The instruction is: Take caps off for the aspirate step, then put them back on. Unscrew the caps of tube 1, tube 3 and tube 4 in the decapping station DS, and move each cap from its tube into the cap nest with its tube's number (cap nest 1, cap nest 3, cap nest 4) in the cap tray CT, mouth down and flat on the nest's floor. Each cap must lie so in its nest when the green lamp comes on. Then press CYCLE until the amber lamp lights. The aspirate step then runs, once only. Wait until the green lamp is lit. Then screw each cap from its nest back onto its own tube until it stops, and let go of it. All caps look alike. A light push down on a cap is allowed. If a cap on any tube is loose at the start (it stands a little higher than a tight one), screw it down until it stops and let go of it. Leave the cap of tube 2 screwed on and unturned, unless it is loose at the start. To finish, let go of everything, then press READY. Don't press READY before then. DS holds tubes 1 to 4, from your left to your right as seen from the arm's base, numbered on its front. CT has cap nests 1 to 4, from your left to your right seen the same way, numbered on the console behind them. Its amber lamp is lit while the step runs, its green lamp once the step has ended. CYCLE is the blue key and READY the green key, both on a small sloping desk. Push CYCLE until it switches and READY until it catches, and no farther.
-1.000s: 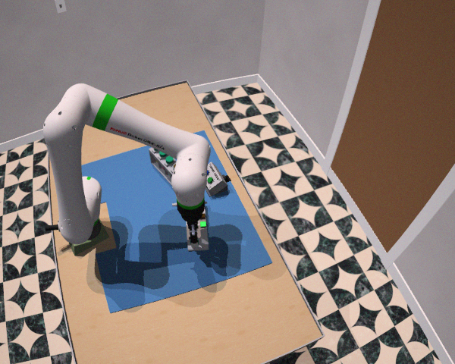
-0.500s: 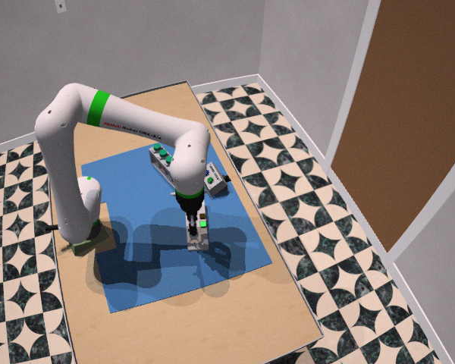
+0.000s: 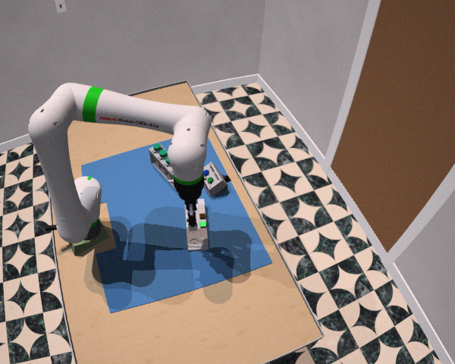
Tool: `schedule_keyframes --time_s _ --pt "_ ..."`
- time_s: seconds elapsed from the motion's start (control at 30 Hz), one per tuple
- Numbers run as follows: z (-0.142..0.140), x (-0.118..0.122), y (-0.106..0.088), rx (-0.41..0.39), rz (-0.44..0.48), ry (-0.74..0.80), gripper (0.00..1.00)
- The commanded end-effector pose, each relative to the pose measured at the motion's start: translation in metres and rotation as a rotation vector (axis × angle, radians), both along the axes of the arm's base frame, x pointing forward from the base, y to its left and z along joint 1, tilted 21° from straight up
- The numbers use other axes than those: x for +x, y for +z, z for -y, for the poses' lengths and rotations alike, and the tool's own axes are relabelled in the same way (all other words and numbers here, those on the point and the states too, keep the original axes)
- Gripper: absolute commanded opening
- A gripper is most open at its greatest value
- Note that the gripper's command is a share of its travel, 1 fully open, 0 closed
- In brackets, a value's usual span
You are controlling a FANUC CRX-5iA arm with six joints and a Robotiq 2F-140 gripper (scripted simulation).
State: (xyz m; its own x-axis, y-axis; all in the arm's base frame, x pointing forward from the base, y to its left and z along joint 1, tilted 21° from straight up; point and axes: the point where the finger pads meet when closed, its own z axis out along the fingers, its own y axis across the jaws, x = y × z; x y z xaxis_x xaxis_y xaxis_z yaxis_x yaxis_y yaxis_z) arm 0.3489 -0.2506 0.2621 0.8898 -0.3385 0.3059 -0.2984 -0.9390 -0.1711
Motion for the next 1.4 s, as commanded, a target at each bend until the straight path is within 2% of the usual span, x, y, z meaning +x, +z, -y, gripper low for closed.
schedule_keyframes --time_s 0.0,0.07,0.13,0.2,0.27,0.3,0.37,0.47,0.67,0.77,0.87,1.17,1.23,1.33,1.37 --pt "0.001 -0.004 0.011 0.001 0.000 0.000 0.00" --pt "0.001 -0.004 0.011 0.001 0.000 0.000 0.00" --pt "-0.016 -0.002 0.013 0.058 -0.010 -0.156 0.00" --pt "-0.016 -0.002 0.013 0.058 -0.010 -0.156 0.00" --pt "-0.032 0.001 0.015 0.116 -0.021 -0.312 0.00" --pt "-0.032 0.001 0.015 0.116 -0.021 -0.312 0.00" --pt "-0.048 0.003 0.017 0.155 -0.027 -0.415 0.00" --pt "-0.057 0.004 0.018 0.157 -0.028 -0.424 0.00" --pt "-0.098 0.010 0.023 0.157 -0.028 -0.424 0.00" --pt "-0.098 0.010 0.023 0.157 -0.028 -0.424 0.00" --pt "-0.122 0.014 0.026 0.157 -0.028 -0.424 0.00" --pt "-0.163 0.020 0.031 0.157 -0.028 -0.424 0.00" --pt "-0.179 0.022 0.033 0.157 -0.028 -0.424 0.00" --pt "-0.179 0.022 0.033 0.157 -0.028 -0.424 0.00" --pt "-0.188 0.023 0.034 0.157 -0.028 -0.424 0.00"
